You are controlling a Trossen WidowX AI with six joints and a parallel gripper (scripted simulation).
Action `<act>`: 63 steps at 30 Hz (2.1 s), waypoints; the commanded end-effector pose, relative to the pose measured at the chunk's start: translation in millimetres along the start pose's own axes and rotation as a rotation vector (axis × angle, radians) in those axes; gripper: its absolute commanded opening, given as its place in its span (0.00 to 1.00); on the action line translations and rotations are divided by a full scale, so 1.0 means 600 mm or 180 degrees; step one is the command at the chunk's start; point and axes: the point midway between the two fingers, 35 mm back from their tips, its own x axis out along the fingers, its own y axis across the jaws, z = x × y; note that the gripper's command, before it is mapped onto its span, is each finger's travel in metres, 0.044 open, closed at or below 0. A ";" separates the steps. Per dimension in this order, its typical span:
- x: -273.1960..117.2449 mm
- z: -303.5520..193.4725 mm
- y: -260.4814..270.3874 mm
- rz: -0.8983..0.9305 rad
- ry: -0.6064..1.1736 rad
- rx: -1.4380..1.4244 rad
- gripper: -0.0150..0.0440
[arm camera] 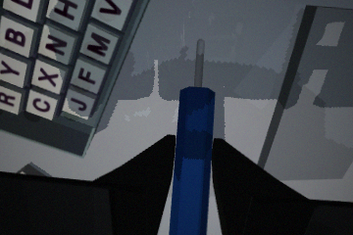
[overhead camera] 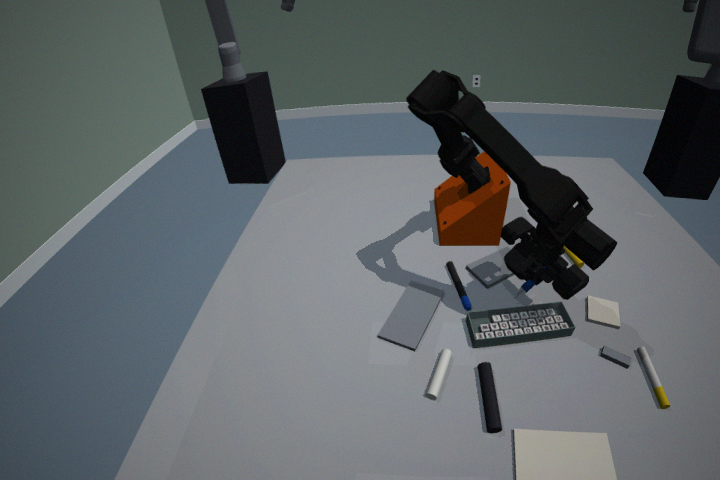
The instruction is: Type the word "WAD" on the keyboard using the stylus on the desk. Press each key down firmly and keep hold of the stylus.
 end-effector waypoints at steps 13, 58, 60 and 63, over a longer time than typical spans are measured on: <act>-0.051 0.096 0.020 0.0243 0.1522 0.0430 0.25; -0.075 0.272 -0.001 0.1175 0.2888 0.0960 0.39; -0.073 0.272 -0.001 0.1175 0.2888 0.0960 0.39; -0.069 0.273 0.001 0.1175 0.2887 0.0960 0.39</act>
